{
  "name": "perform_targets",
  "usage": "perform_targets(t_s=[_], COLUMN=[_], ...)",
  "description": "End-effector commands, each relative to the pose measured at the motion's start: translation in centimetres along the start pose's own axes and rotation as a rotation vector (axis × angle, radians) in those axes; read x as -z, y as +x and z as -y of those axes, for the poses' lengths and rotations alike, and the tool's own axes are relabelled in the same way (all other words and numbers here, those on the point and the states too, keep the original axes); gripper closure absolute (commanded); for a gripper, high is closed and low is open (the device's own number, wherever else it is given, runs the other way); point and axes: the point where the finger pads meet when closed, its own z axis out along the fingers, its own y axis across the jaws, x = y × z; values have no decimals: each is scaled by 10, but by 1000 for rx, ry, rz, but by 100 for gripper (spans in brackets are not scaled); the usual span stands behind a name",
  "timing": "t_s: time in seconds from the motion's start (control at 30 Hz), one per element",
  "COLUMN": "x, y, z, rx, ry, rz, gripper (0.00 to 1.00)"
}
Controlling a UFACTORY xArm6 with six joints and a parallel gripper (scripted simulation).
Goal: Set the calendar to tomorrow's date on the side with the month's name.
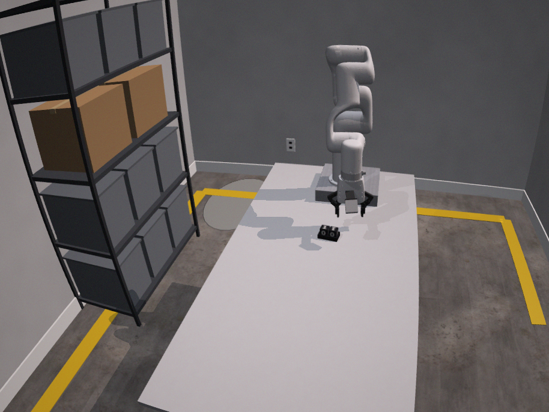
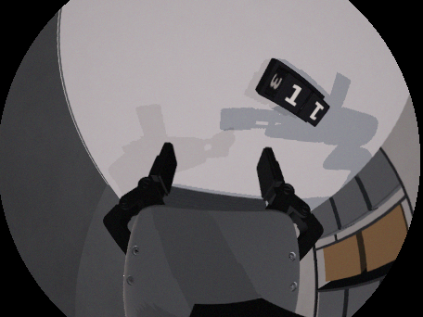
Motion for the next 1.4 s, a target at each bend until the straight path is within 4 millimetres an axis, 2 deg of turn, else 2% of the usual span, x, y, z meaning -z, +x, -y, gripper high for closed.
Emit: perform_targets(t_s=[0.0, 0.1, 0.23, 0.3, 0.37, 0.67, 1.07, 1.37], x=[1, 1, 1, 1, 1, -4, -34, -36], y=[2, 2, 1, 1, 1, 1, 1, 1], z=[5, 6, 10, 26, 32, 33, 32, 32], rx=[-29, -52, -183, -183, -183, -183, -183, -183], ry=[-9, -9, -9, -9, -9, -9, -9, -9], rz=[-3, -3, -4, -4, -4, -4, -4, -4], gripper=[0, 0, 0, 0, 0, 0, 0, 0])
